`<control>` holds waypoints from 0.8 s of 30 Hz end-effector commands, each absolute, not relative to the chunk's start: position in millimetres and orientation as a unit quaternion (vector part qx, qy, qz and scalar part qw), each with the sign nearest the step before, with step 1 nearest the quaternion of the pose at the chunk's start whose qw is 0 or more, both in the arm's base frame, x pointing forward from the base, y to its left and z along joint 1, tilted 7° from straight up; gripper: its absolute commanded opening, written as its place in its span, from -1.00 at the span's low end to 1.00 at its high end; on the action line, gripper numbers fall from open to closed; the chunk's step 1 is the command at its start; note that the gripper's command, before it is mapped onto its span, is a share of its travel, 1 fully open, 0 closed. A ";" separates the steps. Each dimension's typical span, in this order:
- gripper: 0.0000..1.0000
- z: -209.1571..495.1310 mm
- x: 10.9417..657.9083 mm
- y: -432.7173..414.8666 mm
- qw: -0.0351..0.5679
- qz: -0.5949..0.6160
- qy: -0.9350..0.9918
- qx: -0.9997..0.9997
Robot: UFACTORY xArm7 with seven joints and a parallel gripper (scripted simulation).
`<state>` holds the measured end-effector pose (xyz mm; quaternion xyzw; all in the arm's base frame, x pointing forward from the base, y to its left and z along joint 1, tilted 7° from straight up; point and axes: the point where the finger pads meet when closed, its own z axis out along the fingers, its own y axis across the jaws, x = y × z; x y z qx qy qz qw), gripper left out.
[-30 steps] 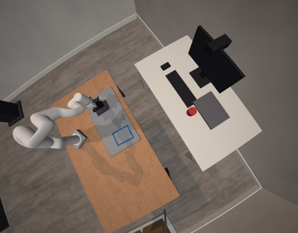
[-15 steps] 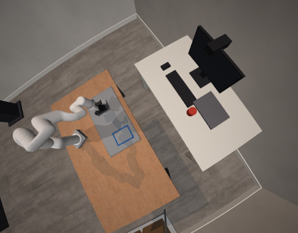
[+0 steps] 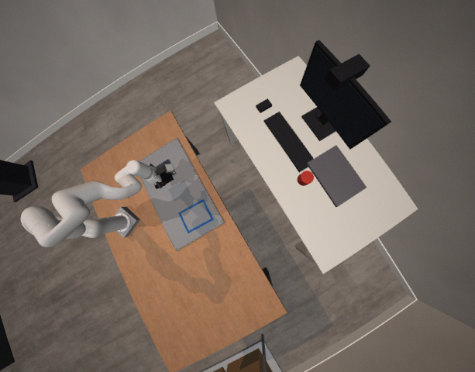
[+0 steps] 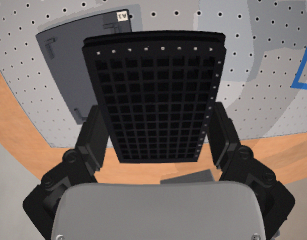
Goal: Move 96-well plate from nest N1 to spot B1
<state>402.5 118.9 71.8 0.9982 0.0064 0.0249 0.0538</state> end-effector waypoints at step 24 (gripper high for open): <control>-1.00 80.2 421.6 39.2 0.053 0.027 0.006 0.998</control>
